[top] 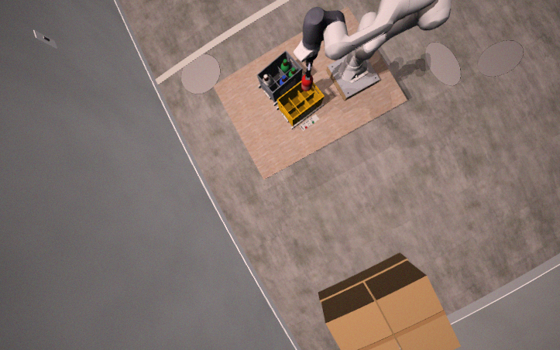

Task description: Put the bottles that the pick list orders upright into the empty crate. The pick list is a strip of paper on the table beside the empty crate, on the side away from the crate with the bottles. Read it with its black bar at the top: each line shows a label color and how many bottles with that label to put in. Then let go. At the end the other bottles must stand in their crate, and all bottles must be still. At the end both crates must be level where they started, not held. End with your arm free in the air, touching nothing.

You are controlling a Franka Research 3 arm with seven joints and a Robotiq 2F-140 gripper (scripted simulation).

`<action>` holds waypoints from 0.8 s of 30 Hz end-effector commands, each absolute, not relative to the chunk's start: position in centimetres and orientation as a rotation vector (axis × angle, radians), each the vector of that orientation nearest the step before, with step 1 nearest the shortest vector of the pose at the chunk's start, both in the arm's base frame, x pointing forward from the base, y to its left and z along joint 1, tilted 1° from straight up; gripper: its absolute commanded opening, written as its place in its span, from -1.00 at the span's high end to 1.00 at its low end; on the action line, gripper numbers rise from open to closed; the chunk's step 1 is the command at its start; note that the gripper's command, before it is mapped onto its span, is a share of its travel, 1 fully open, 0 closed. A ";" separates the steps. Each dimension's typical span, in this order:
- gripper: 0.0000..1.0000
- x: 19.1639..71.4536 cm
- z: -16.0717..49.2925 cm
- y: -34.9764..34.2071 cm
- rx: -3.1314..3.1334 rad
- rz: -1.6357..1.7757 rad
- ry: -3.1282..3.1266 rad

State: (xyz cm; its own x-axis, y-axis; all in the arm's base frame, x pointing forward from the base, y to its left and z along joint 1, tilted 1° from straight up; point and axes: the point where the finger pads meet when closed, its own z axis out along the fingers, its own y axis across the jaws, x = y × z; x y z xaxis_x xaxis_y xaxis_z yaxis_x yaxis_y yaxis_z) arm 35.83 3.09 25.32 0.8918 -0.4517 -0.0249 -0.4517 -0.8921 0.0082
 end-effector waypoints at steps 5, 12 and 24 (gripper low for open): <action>1.00 36.3 24.8 3.1 3.056 -0.018 -0.728; 1.00 36.3 24.3 3.1 3.056 -0.018 -0.728; 1.00 36.3 23.1 3.1 3.056 -0.018 -0.728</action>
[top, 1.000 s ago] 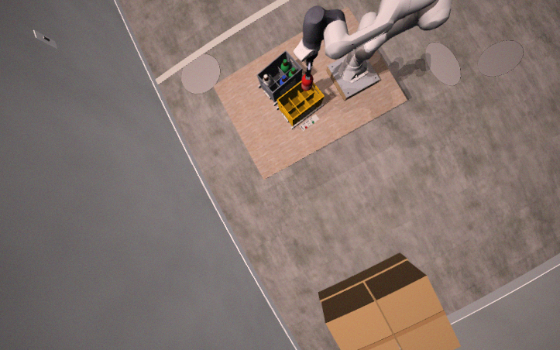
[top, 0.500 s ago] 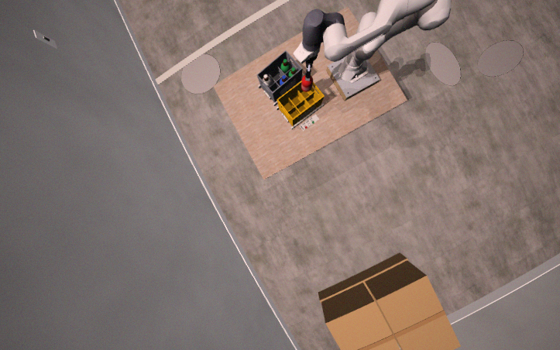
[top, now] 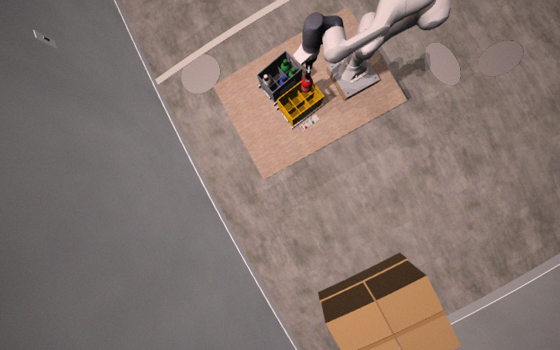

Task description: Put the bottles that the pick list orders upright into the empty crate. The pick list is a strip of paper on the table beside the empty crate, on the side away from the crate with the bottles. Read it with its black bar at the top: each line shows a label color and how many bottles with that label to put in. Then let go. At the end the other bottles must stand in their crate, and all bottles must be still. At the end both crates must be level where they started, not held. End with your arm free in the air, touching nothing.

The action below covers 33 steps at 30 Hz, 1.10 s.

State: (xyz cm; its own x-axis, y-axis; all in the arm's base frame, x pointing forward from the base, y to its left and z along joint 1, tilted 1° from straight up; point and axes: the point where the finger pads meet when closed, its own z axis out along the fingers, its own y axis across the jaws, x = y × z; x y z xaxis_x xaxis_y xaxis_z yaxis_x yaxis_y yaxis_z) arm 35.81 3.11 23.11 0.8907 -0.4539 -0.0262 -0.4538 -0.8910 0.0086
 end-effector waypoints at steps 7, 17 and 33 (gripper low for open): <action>1.00 36.3 22.6 3.1 3.056 -0.018 -0.728; 1.00 36.3 21.6 3.2 3.056 -0.018 -0.728; 1.00 36.3 20.2 3.2 3.056 -0.018 -0.728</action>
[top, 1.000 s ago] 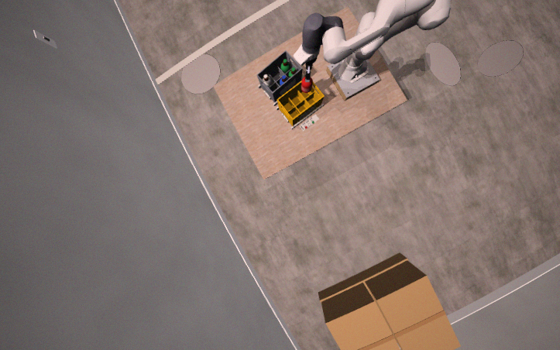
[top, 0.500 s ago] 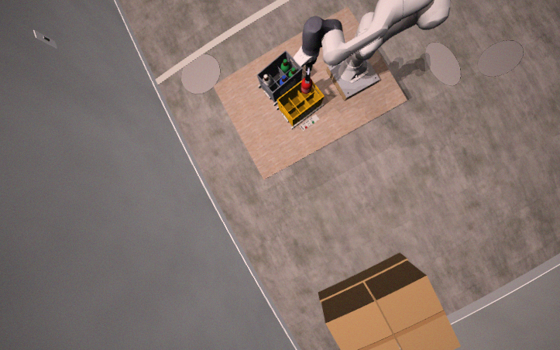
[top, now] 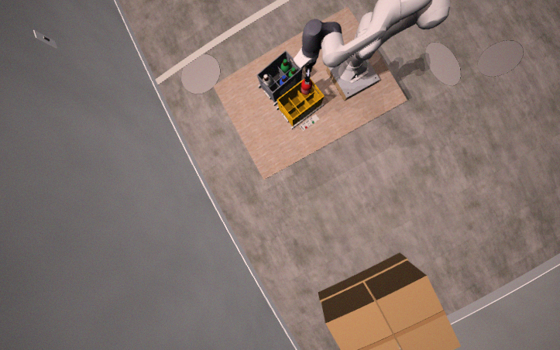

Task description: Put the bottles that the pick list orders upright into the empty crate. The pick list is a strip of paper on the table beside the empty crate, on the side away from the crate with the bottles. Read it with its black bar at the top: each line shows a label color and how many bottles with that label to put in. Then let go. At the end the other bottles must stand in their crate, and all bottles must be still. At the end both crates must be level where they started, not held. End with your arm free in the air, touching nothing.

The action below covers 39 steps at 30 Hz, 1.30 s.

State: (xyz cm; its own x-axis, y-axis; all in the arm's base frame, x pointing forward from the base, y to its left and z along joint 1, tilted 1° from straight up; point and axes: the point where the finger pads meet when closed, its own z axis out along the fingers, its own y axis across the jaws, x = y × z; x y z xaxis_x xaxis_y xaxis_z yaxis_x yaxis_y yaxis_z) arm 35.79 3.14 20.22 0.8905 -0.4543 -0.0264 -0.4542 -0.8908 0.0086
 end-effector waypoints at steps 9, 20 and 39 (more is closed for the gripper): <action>1.00 36.3 19.5 3.2 3.056 -0.018 -0.728; 1.00 36.3 18.4 3.1 3.056 -0.018 -0.728; 1.00 36.3 16.9 3.1 3.056 -0.018 -0.728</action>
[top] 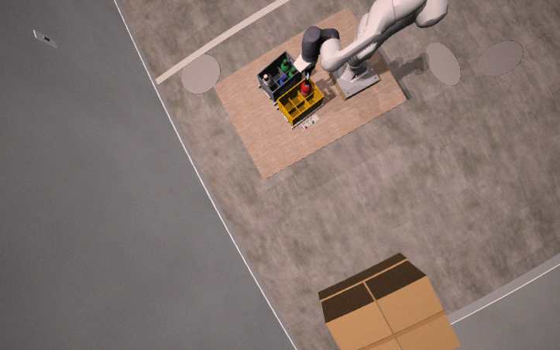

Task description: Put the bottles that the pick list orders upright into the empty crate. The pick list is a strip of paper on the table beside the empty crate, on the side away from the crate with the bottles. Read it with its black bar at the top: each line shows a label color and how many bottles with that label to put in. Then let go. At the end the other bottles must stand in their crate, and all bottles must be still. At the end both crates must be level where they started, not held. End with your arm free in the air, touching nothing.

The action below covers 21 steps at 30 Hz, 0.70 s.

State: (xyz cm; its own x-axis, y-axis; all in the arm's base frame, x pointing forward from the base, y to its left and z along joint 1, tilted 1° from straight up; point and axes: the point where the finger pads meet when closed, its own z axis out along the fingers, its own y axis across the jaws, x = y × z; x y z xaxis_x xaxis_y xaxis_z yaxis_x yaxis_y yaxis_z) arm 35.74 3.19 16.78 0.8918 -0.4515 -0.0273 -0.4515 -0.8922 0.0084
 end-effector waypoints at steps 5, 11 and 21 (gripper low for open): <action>1.00 36.3 16.4 3.1 3.056 -0.018 -0.728; 1.00 36.3 15.8 3.1 3.056 -0.018 -0.728; 1.00 36.3 15.0 3.1 3.056 -0.018 -0.728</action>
